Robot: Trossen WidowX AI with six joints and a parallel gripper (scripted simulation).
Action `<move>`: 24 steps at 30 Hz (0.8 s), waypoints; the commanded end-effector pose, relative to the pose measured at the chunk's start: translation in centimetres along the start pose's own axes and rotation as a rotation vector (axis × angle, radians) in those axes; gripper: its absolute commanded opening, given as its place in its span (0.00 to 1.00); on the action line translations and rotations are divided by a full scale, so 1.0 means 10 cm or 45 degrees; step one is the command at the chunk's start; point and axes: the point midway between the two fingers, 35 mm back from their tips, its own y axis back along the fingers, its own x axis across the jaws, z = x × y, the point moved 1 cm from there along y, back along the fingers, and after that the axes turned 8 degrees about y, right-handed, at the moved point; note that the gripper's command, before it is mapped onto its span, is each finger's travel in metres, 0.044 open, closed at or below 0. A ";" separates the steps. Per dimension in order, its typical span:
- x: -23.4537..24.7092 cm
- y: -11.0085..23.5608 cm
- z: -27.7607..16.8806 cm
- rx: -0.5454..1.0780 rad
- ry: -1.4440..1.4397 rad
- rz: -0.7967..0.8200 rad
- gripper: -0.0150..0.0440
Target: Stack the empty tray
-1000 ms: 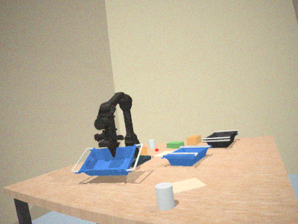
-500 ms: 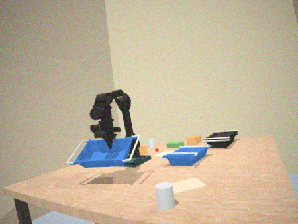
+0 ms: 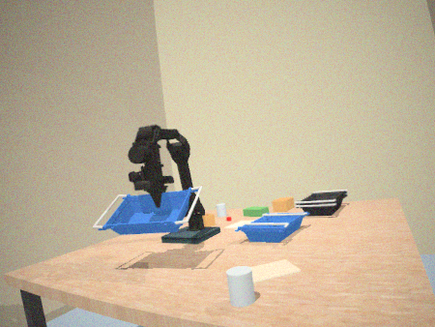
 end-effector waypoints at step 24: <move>0.04 0.05 -0.10 0.000 0.038 0.021 0.25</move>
